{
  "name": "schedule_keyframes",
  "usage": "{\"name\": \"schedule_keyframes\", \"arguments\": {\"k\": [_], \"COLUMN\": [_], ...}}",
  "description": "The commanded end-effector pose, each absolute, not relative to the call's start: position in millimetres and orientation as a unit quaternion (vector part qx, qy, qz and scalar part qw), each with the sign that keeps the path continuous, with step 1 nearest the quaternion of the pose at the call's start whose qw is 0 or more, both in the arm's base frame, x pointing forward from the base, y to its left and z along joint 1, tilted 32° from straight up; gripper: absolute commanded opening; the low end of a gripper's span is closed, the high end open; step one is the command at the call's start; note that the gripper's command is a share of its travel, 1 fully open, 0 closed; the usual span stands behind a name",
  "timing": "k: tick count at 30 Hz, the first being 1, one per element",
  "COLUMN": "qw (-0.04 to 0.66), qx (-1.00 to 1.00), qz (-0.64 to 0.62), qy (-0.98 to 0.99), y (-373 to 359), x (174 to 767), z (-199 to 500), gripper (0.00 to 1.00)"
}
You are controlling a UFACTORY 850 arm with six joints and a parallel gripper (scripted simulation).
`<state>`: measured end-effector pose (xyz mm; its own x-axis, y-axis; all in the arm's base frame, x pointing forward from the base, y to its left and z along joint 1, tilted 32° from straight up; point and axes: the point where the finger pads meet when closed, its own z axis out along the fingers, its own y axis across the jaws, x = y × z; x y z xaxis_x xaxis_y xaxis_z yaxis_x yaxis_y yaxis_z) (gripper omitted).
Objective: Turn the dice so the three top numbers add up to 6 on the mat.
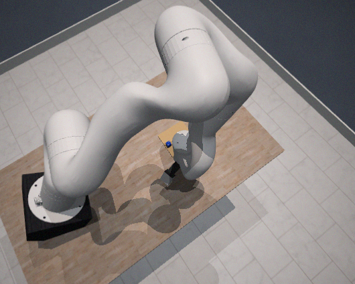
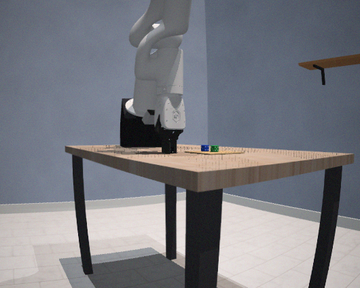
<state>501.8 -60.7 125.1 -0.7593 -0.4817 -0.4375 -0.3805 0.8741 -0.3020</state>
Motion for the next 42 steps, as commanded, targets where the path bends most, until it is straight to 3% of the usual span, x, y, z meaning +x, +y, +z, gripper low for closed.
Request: {"name": "schedule_keyframes", "arguments": {"k": [1, 15, 32, 42], "qw": [0.259, 0.259, 0.259, 0.259], "qx": [-0.231, -0.231, -0.231, -0.231], "qz": [-0.098, -0.098, -0.098, -0.098], "qy": [0.933, 0.933, 0.933, 0.933], "y": [-61, -61, -55, -54], "x": [502, 500, 452, 449], "z": [126, 129, 205, 210], "gripper": [0.15, 0.15, 0.15, 0.15]}}
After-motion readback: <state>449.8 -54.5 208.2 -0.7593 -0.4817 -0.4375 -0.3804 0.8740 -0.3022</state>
